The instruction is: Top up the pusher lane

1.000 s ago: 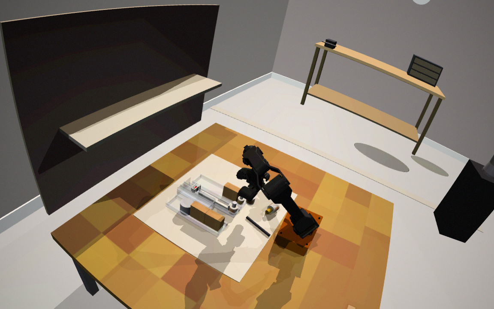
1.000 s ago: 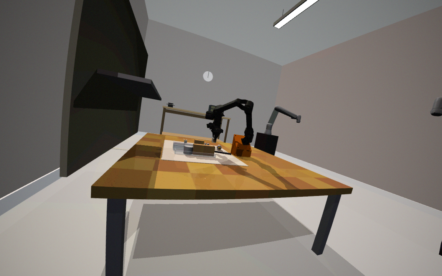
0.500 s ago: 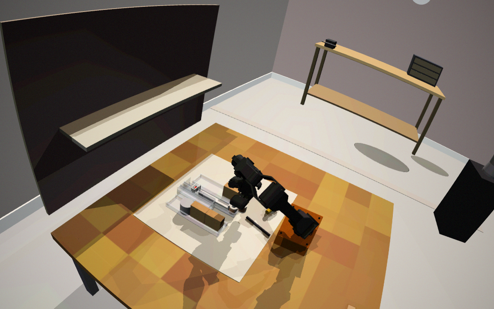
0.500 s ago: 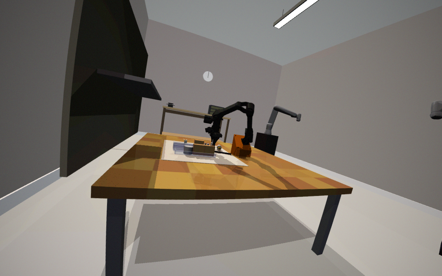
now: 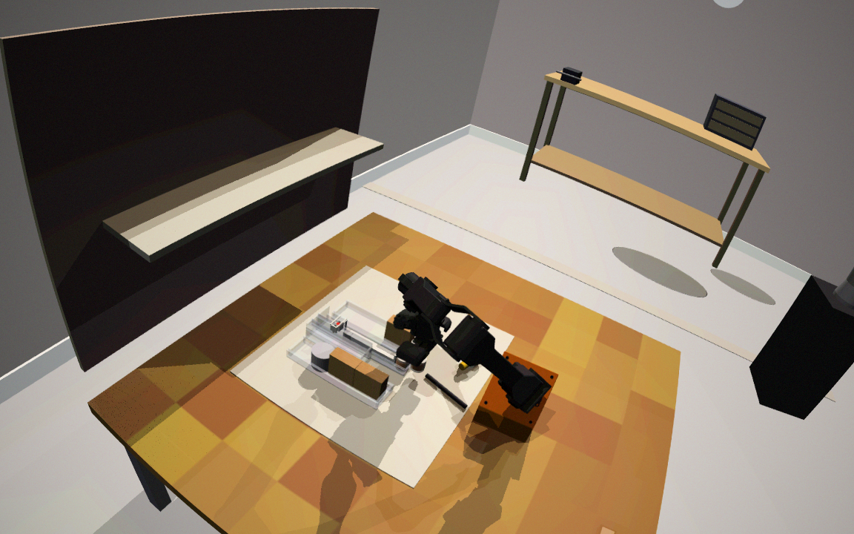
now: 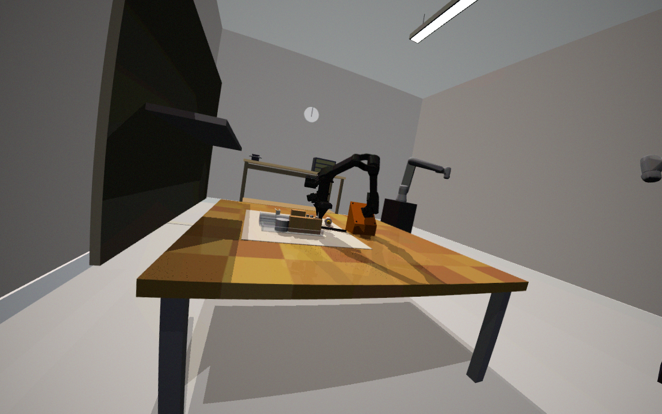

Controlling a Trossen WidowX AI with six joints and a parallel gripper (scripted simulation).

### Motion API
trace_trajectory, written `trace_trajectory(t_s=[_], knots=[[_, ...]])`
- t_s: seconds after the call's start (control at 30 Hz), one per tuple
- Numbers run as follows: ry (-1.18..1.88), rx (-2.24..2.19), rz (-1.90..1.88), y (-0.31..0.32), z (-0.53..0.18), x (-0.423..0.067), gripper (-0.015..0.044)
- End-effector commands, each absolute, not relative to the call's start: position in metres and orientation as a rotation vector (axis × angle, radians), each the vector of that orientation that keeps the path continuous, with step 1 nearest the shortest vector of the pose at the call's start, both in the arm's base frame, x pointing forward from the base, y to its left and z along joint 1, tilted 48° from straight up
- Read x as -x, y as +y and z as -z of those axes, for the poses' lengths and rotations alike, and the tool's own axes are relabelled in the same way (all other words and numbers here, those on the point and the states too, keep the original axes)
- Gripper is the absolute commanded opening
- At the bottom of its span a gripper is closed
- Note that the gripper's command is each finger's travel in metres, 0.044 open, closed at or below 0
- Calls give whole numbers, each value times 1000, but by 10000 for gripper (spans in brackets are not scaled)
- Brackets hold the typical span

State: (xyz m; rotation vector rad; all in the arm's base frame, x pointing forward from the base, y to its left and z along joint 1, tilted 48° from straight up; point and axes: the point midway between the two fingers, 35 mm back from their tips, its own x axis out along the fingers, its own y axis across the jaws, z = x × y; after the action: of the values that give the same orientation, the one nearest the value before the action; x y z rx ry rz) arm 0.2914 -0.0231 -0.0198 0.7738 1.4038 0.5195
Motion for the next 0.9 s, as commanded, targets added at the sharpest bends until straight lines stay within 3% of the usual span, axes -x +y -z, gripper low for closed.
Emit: trace_trajectory(t_s=[0.0, 0.87], knots=[[1400, -778, -517, -24, 19, -295, 0], [1399, -778, -517, -26, 20, -308, 0]])
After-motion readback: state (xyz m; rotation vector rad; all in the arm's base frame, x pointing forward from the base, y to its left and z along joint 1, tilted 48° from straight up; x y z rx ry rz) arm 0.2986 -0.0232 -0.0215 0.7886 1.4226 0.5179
